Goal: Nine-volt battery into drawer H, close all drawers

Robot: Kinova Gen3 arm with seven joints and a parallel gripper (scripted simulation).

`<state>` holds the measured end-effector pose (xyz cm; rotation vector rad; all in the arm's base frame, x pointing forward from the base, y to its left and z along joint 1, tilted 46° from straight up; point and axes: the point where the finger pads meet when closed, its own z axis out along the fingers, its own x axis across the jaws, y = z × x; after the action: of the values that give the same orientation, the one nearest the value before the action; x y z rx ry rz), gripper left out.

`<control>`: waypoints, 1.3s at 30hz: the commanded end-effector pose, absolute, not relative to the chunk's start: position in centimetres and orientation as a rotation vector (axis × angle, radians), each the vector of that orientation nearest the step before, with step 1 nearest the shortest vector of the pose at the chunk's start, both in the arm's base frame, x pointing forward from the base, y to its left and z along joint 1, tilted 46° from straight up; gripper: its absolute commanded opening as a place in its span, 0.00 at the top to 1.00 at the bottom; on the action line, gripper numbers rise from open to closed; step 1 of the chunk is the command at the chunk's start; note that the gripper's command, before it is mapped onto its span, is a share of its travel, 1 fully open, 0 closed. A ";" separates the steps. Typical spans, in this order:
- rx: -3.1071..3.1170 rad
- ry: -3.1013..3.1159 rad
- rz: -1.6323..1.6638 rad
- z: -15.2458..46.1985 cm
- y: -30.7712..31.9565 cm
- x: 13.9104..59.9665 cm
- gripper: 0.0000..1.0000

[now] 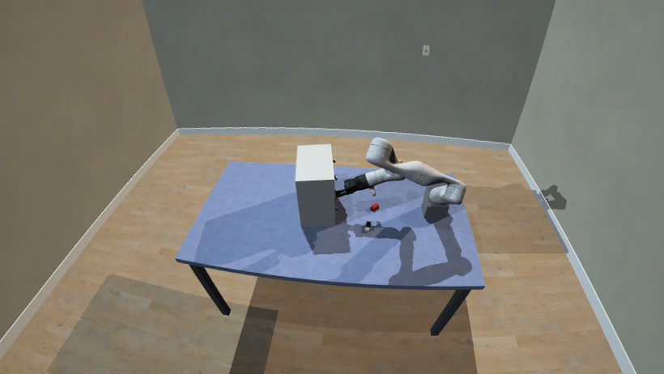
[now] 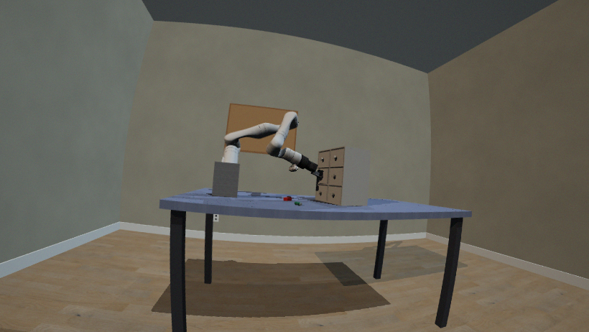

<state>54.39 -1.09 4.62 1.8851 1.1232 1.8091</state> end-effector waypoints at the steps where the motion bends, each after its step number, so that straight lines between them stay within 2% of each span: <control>1: 1.893 1.128 1.806 4.3 -1.0 53.8 0.63; 39: 1.893 1.126 1.808 4.0 -1.3 49.2 0.63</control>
<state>49.86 -1.14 4.31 1.8855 1.1265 1.8145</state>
